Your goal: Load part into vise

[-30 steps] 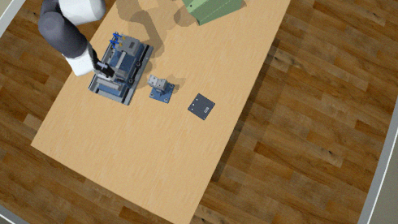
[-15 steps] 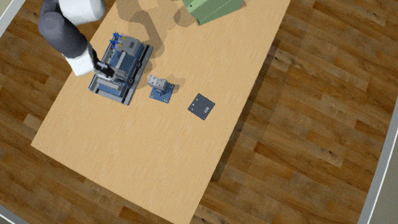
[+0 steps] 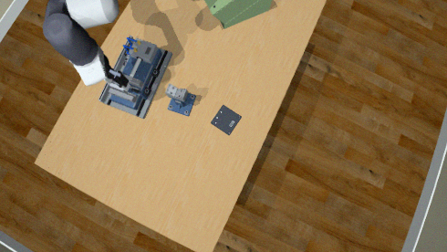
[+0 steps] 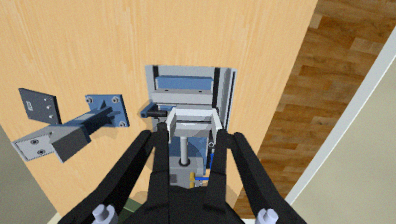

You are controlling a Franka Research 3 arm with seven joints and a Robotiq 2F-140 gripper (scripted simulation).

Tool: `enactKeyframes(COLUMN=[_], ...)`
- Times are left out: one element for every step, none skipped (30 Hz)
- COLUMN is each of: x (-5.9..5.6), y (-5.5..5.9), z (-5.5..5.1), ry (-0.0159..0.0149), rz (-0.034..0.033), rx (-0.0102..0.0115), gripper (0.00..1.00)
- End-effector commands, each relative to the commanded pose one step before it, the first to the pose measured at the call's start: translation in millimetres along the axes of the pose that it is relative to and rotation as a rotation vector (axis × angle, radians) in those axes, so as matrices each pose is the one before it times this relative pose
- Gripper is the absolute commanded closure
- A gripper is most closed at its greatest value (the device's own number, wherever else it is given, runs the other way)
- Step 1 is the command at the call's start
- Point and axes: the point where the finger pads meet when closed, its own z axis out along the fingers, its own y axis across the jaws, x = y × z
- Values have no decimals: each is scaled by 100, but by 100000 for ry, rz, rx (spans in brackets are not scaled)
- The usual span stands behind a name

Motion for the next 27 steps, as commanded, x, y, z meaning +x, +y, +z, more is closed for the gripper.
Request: enactKeyframes(x=[170,0,0,0,0,0,0,0,0,0,0,0,0,0,0,0,0,0,0,0,0,0,0,0,0,0,0], y=[-54,0,0,0,0,0,0,0,0,0,0,0,0,0,0,0,0,0,0,0,0,0,0,0,0,0,0], z=[34,0,0,0,0,0,0,0,0,0,0,0,0,0,0,0,0,0,0,0,0,0,0,0,0,0,0], ry=[382,0,0,0,0,0,0,0,0,0,0,0,0,0,0,0,0,0,0,0,0,0,0,0,0,0,0], rz=[-601,0,0,0,0,0,0,0,0,0,0,0,0,0,0,0,0,0,0,0,0,0,0,0,0,0,0], rx=[194,0,0,0,0,0,0,0,0,0,0,0,0,0,0,0,0,0,0,0,0,0,0,0,0,0,0], gripper=[100,100,100,100,100,100,100,100,100,100,53,53,53,53,53,53,53,53,53,53,53,53,53,53,53,53,53])
